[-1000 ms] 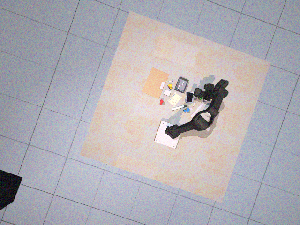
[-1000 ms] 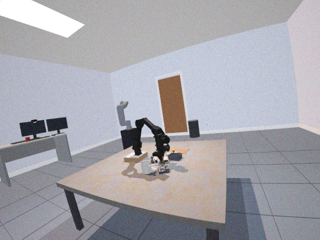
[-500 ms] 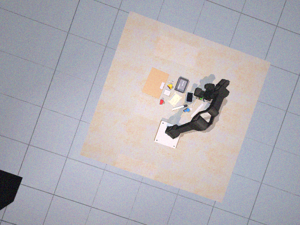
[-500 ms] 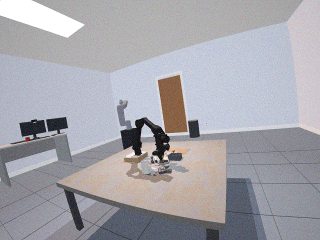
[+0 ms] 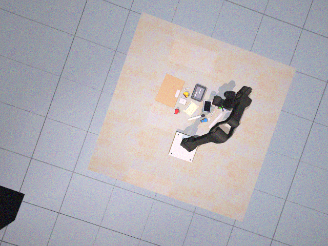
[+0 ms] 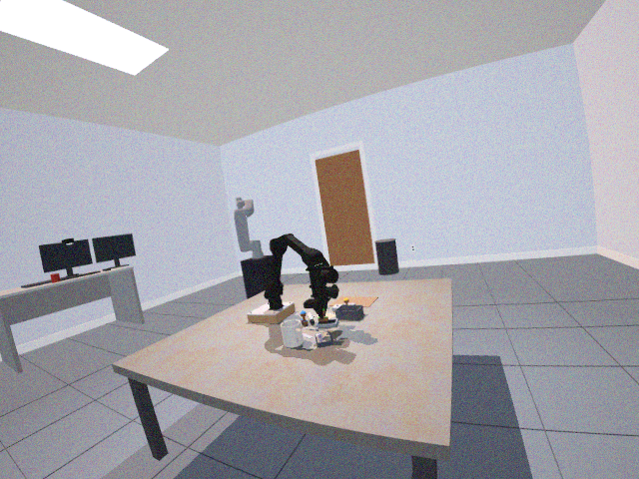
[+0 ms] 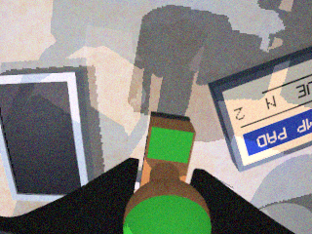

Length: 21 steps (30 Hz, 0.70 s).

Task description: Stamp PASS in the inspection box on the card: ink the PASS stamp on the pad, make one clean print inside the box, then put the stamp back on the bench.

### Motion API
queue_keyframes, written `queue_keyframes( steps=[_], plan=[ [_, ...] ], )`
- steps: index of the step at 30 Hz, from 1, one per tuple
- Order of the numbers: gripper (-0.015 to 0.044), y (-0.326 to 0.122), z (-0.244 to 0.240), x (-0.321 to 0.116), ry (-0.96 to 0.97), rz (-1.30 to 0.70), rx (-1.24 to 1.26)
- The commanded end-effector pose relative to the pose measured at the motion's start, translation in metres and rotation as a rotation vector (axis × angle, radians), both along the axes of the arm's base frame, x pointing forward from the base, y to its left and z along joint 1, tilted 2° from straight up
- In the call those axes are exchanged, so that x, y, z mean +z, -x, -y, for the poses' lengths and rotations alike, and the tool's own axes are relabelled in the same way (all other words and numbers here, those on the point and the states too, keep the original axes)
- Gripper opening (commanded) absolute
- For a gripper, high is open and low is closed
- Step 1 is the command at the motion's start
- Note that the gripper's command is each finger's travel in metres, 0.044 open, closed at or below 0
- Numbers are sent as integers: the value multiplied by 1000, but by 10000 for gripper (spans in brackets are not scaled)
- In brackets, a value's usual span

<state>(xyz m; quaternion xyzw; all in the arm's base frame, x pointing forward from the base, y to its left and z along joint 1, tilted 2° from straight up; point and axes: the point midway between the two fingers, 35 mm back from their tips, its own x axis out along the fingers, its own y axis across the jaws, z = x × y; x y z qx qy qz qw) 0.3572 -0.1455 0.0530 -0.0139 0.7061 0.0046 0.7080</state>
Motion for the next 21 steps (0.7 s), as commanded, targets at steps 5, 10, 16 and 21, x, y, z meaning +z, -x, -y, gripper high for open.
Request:
queue_keyframes(
  steps=[5,10,16,21],
  plan=[
    [0,0,0,5,0,-1,0],
    [0,1,0,7,0,-1,0],
    [0,1,-1,10,-1,-1,0],
    [0,1,-1,13,-1,-1,0]
  ],
)
